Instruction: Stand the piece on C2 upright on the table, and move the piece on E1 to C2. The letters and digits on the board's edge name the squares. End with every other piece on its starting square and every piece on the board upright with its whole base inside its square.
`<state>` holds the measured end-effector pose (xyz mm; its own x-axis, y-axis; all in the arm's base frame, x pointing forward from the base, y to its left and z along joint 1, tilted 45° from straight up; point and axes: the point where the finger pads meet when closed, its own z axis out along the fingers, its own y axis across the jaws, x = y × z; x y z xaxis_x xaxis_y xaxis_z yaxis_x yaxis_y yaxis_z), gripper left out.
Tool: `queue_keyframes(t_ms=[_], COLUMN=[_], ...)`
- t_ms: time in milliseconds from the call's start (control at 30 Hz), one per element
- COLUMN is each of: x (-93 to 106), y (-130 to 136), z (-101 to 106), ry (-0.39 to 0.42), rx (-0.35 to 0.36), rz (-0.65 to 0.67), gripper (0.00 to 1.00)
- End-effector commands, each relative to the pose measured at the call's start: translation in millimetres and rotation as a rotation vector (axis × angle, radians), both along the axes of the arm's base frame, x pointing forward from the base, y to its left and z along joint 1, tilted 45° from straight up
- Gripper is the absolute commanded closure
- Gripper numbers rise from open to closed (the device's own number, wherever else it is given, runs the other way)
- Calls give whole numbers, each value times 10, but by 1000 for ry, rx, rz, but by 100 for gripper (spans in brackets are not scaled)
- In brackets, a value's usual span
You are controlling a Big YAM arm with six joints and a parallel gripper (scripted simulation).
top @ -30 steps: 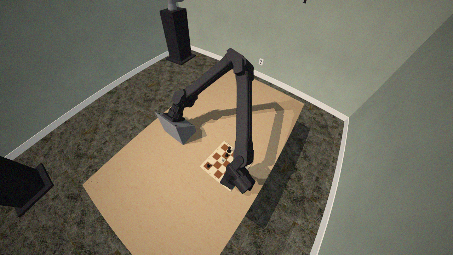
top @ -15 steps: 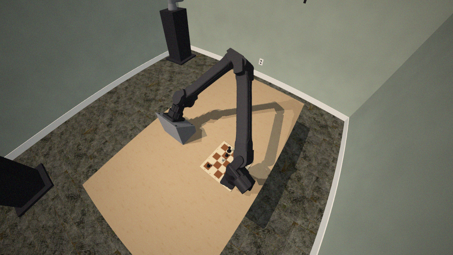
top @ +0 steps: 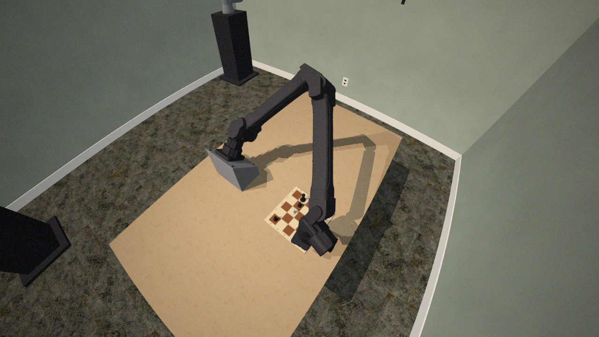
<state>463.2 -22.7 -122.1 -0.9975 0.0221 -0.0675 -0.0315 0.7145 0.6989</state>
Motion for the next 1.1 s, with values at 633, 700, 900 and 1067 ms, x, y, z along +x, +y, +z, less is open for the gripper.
queue_keyframes(t_ms=[633, 700, 900, 1067], x=[179, 167, 134, -37], y=[-400, -512, -721, -787], z=[408, 521, 710, 687], ry=[-53, -54, -49, -3], rx=[-20, -21, -23, -1], rz=[-10, -10, -10, -10], gripper=[100, 100, 100, 100])
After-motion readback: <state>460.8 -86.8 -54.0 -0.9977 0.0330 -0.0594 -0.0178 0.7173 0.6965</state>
